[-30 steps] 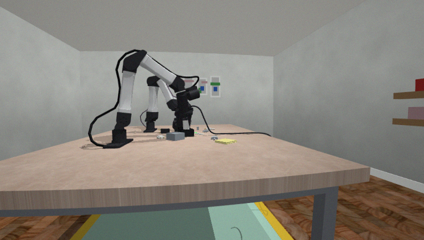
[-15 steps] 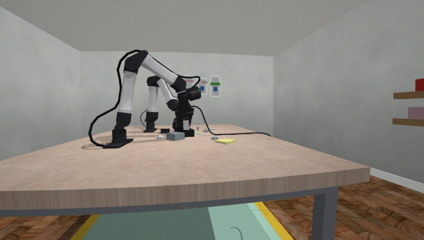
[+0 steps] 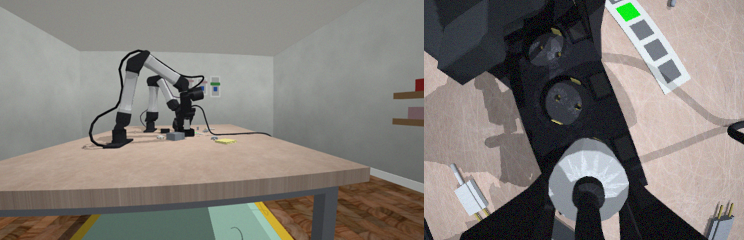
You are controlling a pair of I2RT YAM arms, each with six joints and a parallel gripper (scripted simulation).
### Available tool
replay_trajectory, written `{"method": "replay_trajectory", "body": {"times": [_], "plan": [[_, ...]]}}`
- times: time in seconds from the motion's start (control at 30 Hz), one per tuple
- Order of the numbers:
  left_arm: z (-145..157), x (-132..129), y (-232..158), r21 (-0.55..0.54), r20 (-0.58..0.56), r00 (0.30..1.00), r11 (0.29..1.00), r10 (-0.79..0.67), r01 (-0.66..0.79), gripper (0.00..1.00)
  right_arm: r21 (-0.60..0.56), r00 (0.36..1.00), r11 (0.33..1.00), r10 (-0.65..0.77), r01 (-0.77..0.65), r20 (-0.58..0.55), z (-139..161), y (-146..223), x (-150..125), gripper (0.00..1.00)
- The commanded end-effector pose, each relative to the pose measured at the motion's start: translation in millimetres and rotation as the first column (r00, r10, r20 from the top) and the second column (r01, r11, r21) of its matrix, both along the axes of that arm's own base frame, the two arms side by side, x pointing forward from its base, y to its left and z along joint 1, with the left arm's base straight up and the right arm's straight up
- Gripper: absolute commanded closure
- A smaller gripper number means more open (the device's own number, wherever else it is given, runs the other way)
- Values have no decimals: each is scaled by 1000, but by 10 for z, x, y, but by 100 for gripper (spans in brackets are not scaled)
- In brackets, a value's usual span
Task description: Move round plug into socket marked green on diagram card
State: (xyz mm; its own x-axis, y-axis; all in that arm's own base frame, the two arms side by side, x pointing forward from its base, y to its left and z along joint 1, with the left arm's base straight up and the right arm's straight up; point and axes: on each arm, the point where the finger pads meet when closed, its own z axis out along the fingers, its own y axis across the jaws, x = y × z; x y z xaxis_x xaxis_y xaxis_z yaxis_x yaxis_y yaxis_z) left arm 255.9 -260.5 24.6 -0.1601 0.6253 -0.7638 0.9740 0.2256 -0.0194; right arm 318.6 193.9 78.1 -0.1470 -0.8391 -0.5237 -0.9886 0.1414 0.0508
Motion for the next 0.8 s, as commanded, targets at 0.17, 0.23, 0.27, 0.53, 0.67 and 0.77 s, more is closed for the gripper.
{"method": "replay_trajectory", "body": {"times": [0.17, 0.23, 0.27, 0.53, 0.67, 0.77], "plan": [[-421, -174, 209, 155, -127, 991, 987, 51, -31, 27, 9, 968, 999, 35, -38, 249, 395, 259, 93, 67], [-438, -182, 218, 161, -133, 990, 986, 54, -32, 27, -11, 959, 999, 35, -33, 282, 400, 267, 102, 67], [-423, -175, 210, 156, -128, 990, 987, 51, -31, 27, -8, 962, 999, 33, -32, 271, 404, 259, 102, 67], [-218, -72, 101, 80, -57, 998, 997, 23, -18, 27, 37, 997, 999, 21, -24, 80, 401, 146, 88, 67], [1, 34, -13, 2, 22, 1000, 1000, -2, 2, 27, 34, 999, 999, 13, -11, -43, 409, 47, 39, 67], [15, 40, -20, -3, 27, 1000, 1000, -4, 4, 27, -8, 1000, 1000, 12, -12, 14, 411, 60, -1, 67]]}}
